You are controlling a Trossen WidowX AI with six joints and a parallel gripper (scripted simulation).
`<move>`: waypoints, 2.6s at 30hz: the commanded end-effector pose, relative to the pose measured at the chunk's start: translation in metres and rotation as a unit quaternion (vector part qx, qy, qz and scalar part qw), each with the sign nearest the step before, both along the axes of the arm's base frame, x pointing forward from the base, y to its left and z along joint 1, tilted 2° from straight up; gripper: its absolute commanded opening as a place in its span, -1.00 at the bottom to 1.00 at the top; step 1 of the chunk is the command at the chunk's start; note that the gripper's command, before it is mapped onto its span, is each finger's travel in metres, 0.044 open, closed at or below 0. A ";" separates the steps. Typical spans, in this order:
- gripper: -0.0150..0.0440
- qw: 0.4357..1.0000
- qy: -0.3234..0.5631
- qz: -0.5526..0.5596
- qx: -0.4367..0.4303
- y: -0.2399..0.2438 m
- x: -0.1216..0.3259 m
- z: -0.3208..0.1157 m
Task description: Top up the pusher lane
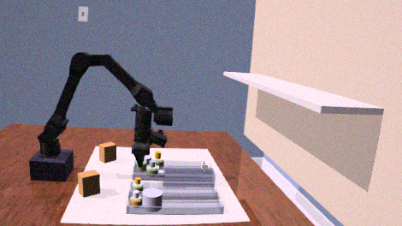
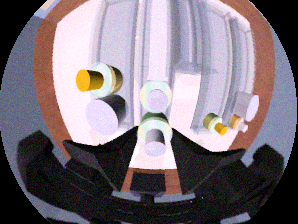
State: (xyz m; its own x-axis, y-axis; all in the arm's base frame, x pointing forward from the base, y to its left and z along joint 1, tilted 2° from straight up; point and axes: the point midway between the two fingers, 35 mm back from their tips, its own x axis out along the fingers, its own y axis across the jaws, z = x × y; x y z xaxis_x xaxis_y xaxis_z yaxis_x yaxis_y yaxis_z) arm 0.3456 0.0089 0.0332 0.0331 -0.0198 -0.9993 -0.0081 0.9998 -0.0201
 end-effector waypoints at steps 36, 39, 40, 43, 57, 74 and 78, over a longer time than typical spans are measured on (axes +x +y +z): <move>-0.49 1.000 -0.015 0.003 0.002 0.001 0.008 -0.008; -0.49 1.000 -0.015 0.003 0.002 0.001 0.008 -0.009; -0.49 1.000 -0.015 0.003 0.002 0.001 0.008 -0.010; -0.49 1.000 -0.015 0.003 0.002 0.001 0.008 -0.011; -0.49 1.000 -0.015 0.003 0.002 0.000 0.007 -0.015; -0.49 1.000 -0.015 0.003 0.002 0.000 0.007 -0.020; -0.49 1.000 -0.015 0.003 0.002 0.000 0.006 -0.022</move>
State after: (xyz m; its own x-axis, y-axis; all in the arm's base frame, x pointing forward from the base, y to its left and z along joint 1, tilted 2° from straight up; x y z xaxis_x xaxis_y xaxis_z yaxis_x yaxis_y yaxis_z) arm 0.3465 0.0086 0.0113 0.0410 -0.0195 -0.9990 -0.0081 0.9998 -0.0199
